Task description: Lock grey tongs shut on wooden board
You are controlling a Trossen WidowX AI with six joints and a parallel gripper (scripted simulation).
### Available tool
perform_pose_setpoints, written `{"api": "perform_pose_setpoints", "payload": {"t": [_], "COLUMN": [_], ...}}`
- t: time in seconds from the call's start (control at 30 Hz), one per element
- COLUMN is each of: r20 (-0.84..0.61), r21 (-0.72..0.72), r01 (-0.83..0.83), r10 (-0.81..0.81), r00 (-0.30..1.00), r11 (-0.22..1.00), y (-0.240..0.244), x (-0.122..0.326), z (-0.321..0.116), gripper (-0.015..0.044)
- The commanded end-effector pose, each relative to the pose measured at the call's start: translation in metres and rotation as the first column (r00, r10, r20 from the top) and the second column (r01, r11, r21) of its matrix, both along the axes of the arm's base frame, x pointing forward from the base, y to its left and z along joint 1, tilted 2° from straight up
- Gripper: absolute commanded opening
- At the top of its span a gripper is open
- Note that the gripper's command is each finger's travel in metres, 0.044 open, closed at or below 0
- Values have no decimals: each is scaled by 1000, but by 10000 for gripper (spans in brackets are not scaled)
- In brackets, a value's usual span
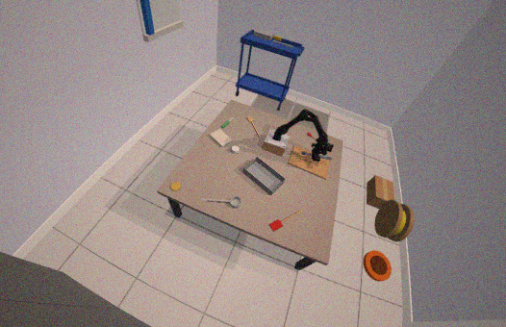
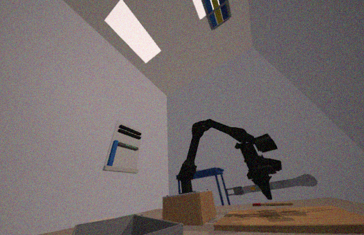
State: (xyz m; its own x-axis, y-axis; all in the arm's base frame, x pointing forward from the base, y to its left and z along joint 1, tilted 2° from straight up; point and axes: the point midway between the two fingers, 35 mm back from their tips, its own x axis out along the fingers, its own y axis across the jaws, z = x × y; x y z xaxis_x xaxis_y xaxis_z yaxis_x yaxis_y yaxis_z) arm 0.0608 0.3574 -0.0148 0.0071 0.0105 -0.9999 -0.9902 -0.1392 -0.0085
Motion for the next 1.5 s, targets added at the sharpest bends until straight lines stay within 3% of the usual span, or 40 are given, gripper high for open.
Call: {"api": "perform_pose_setpoints", "payload": {"t": [0.0, 0.23, 0.97, 1.17, 1.47], "r20": [2, 2, -1, 0, 0], "r21": [-8, -8, -4, -5, -14], "r01": [5, 5, 0, 1, 4], "r10": [-5, -5, 0, -1, -4], "r00": [1000, 1000, 1000, 1000, 1000], "r11": [1000, 1000, 1000, 1000, 1000], "y": [-3, -4, -2, -15, -96], "x": [0, 0, 0, -1, -9], "z": [-8, -13, -11, 6, 75], "gripper": [-150, -150, 428, 440, 440]}}
